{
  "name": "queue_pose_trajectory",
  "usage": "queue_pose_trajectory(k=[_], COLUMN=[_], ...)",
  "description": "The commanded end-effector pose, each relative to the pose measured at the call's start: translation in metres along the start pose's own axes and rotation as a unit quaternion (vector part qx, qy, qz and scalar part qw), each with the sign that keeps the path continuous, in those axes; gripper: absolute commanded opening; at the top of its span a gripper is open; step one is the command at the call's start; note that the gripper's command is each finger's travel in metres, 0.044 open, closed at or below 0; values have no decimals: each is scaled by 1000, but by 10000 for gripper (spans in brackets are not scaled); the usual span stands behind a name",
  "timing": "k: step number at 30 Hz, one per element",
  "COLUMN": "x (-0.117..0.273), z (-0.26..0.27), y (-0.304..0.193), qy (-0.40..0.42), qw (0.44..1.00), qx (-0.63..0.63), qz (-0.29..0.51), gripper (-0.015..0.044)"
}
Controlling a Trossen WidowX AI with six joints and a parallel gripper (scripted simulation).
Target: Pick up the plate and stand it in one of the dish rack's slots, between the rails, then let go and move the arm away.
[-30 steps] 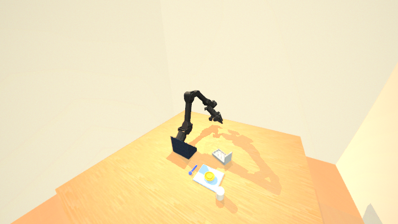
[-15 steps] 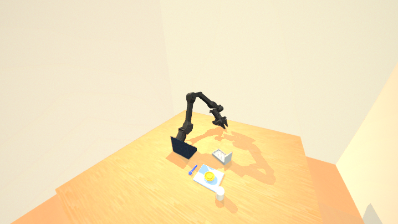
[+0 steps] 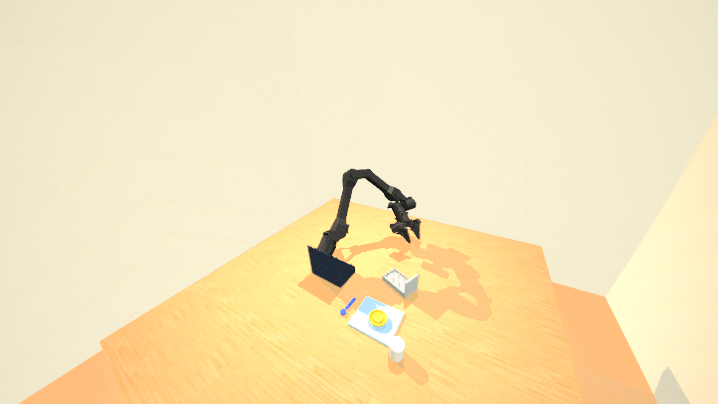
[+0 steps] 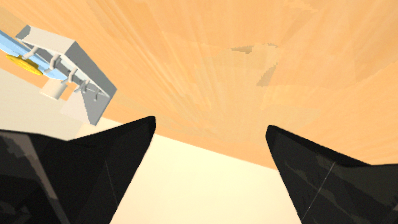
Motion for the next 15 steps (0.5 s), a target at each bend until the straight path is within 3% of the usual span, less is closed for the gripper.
queue_pose_trajectory(k=[1, 15], x=[-16, -62], z=[9, 54], y=[-10, -47], qy=[33, 141], qw=[999, 977], qx=[-33, -156], qz=[-6, -23], gripper=[400, 400])
Point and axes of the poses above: the point midway between the two fingers, 35 mm back from their tips, its own x axis back along the fingers, its own z axis across the jaws, y = z × x, the point moved 2 cm from there along x, back along the fingers, and after that the axes turned 5 degrees about -x, right-handed, at the moved point
